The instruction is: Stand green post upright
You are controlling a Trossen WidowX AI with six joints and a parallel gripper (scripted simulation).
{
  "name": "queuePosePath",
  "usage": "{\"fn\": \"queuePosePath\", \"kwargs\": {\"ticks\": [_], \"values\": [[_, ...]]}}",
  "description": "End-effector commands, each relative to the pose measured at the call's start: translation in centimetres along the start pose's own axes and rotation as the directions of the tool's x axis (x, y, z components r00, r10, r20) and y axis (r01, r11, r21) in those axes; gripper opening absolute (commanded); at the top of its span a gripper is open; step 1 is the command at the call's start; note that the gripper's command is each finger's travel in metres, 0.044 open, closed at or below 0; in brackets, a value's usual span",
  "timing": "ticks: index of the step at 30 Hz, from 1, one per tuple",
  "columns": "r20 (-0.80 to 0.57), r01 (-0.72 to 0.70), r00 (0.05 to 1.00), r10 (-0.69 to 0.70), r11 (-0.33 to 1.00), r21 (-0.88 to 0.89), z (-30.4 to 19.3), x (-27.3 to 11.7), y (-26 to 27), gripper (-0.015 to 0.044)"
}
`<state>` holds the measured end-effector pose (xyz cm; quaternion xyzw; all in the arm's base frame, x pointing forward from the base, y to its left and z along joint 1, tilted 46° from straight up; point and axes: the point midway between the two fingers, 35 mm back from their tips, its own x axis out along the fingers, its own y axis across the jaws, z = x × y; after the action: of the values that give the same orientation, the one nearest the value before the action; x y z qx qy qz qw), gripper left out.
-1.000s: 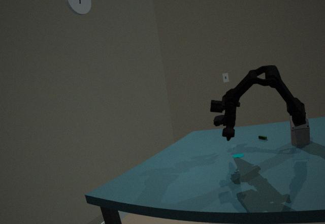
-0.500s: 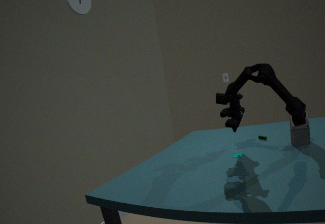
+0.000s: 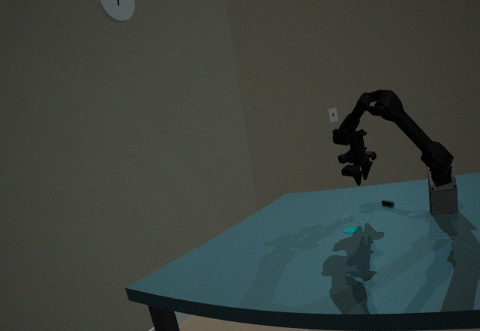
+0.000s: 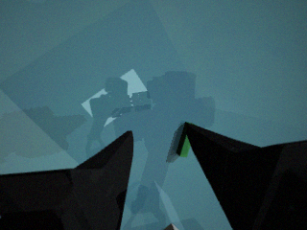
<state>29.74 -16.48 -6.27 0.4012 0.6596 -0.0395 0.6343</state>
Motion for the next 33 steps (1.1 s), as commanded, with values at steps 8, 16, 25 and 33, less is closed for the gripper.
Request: {"fn": "queuePosePath", "kwargs": {"ticks": [8,16,25,33], "values": [[-0.077,-0.066,0.994,0.081,0.982,0.177,-1.7,0.2,-5.0,0.0233],[-0.114,-0.122,0.980,0.165,0.942,0.312,-3.5,0.2,-8.3,0.0233],[-0.128,-0.159,0.966,0.225,0.906,0.393,-4.7,0.4,-10.1,0.0233],[-0.126,-0.160,0.966,0.226,0.906,0.392,-5.1,7.7,-8.4,0.0233]]}}
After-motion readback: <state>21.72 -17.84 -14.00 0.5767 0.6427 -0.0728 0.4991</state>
